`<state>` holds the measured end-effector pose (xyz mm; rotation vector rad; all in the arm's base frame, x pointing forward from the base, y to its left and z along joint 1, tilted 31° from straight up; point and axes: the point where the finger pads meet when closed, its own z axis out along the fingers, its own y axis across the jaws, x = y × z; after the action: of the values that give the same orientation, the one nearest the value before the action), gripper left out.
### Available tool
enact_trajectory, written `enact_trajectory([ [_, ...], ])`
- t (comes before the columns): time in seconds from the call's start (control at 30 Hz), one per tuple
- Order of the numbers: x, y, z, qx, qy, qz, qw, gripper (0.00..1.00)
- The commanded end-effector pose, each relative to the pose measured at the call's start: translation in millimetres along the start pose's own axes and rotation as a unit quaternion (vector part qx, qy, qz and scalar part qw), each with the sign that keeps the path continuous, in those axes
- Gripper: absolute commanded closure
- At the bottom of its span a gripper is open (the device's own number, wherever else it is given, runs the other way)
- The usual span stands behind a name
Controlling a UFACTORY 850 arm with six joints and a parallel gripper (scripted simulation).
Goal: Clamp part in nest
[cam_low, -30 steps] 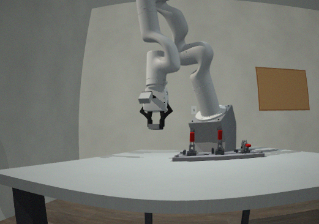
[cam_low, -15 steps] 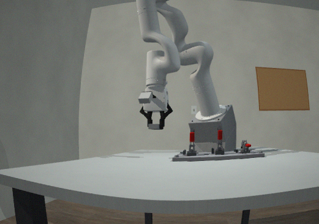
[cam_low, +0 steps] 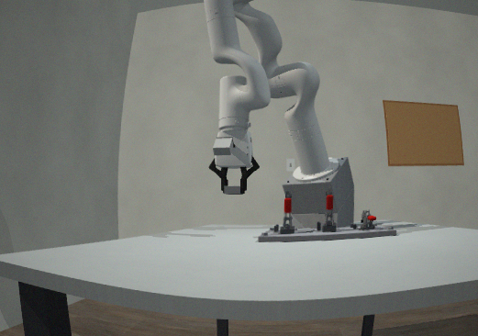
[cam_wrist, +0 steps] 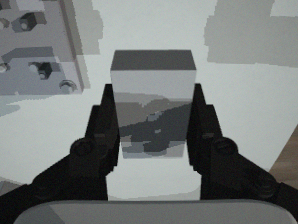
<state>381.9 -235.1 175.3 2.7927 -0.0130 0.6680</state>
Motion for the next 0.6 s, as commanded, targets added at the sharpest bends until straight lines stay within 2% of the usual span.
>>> enact_trajectory([
  [0.0, 1.7, 0.9, -0.3, -0.002, 0.002, -0.001, 1.0, 1.0],
  [0.57, -2.1, 0.9, 6.4, -0.002, 0.002, -0.001, 1.0, 1.0],
])
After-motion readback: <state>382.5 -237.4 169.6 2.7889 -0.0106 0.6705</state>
